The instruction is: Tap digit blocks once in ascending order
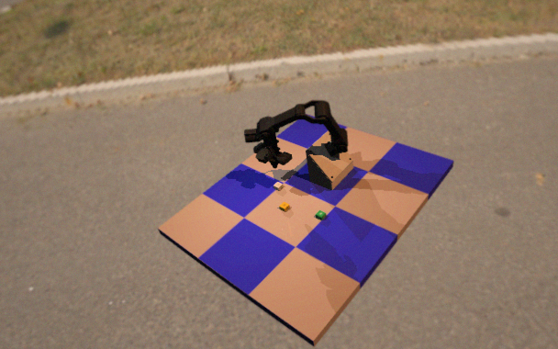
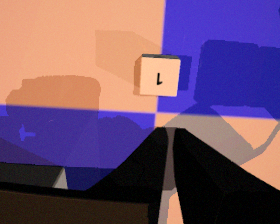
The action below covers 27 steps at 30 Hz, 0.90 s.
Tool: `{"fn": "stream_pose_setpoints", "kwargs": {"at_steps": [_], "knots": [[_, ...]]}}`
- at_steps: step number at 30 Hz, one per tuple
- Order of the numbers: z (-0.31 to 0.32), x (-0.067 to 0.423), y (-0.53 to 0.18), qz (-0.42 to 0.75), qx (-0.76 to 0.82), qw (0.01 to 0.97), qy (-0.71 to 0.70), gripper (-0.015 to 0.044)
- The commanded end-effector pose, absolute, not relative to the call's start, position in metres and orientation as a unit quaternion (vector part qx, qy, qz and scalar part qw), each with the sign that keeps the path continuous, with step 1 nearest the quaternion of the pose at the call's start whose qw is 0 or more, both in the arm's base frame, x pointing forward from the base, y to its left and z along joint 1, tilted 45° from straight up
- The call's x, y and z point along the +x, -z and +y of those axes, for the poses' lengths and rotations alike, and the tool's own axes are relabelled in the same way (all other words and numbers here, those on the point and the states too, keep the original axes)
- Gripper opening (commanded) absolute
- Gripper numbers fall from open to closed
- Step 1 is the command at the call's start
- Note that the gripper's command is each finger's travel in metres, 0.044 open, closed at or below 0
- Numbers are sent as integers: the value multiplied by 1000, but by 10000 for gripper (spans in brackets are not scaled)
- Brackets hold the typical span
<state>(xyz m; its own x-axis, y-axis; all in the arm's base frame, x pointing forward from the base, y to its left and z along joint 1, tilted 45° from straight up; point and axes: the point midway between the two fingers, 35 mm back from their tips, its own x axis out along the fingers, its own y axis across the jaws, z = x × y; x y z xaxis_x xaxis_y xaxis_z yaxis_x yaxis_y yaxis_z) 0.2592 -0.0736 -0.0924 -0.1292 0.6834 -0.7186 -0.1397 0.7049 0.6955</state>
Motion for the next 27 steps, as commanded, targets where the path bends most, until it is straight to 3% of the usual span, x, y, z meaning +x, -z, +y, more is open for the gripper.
{"fn": "stream_pose_setpoints", "kwargs": {"at_steps": [1,13,20,27], "knots": [[-79,259,85,679,198,625,-331,20],[30,338,-3,676,201,625,-335,20],[33,338,-1,676,201,625,-334,20],[87,326,53,676,202,624,-336,20]]}}
